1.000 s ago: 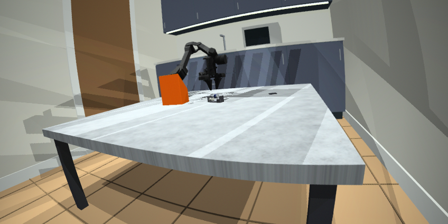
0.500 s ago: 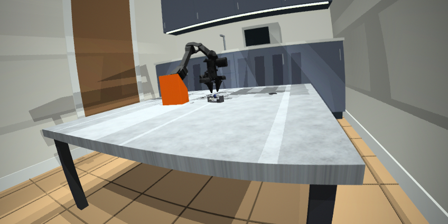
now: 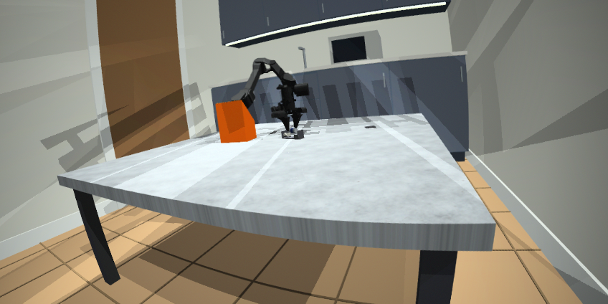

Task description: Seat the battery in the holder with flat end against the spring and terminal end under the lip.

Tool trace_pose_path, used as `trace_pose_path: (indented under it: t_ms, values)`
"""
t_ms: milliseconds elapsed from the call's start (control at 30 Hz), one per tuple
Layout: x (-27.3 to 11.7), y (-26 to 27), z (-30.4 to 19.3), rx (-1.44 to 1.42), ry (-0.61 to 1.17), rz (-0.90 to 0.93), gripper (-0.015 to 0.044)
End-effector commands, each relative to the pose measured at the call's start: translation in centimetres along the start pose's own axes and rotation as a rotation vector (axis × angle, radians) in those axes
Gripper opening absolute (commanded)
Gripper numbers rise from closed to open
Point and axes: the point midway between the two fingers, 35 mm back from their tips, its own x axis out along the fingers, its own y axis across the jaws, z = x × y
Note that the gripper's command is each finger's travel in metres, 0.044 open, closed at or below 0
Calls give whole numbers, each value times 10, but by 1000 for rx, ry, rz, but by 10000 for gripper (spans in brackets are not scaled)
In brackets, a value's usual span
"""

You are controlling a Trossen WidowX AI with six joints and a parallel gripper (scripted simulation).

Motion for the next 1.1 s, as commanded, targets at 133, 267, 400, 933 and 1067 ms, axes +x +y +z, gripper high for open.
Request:
trace_pose_path:
  t_ms: [133,267,400,933,1067]
  values:
    - [9,2,2,9,-8,3,188]
    - [9,2,2,9,-8,3,102]
    - [9,2,2,9,-8,3,78]
    - [-41,2,1,9,-6,5,78]
    - [-42,4,-3,97,-4,7,78]
